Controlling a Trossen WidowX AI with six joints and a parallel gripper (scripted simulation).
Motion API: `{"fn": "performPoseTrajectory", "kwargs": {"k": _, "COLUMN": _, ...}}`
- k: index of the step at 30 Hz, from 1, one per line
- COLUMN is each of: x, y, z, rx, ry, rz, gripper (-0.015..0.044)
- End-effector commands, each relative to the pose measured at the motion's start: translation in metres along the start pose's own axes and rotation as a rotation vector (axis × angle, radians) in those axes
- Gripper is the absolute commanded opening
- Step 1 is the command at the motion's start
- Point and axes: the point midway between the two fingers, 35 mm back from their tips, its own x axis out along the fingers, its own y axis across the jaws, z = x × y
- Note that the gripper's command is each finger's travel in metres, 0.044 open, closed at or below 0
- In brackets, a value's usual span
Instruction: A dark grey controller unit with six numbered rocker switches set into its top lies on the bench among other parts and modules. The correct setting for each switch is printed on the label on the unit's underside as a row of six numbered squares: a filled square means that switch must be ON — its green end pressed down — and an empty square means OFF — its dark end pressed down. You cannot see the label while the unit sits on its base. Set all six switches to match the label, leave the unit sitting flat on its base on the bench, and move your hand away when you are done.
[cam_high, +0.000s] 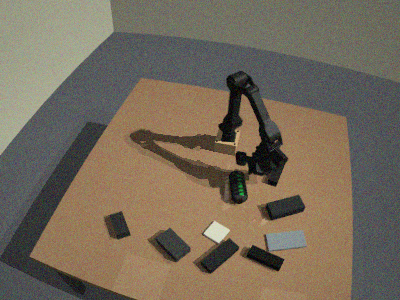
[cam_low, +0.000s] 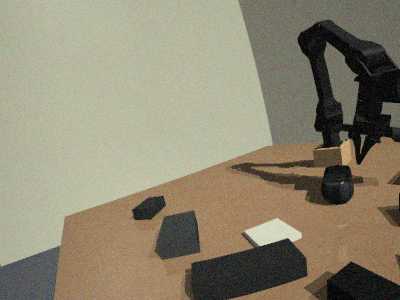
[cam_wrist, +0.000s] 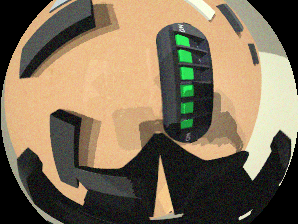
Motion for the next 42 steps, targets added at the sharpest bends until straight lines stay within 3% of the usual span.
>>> {"fn": "performPoseTrajectory", "kwargs": {"k": 1, "x": -0.003, "y": -0.004, "z": -0.002, "rx": -0.028, "ry": -0.004, "rz": -0.012, "gripper": 0.0}}
{"fn": "performPoseTrajectory", "kwargs": {"k": 42, "x": 0.048, "y": 0.01, "z": -0.002, "rx": -0.028, "ry": -0.004, "rz": -0.013, "gripper": 0.0}}
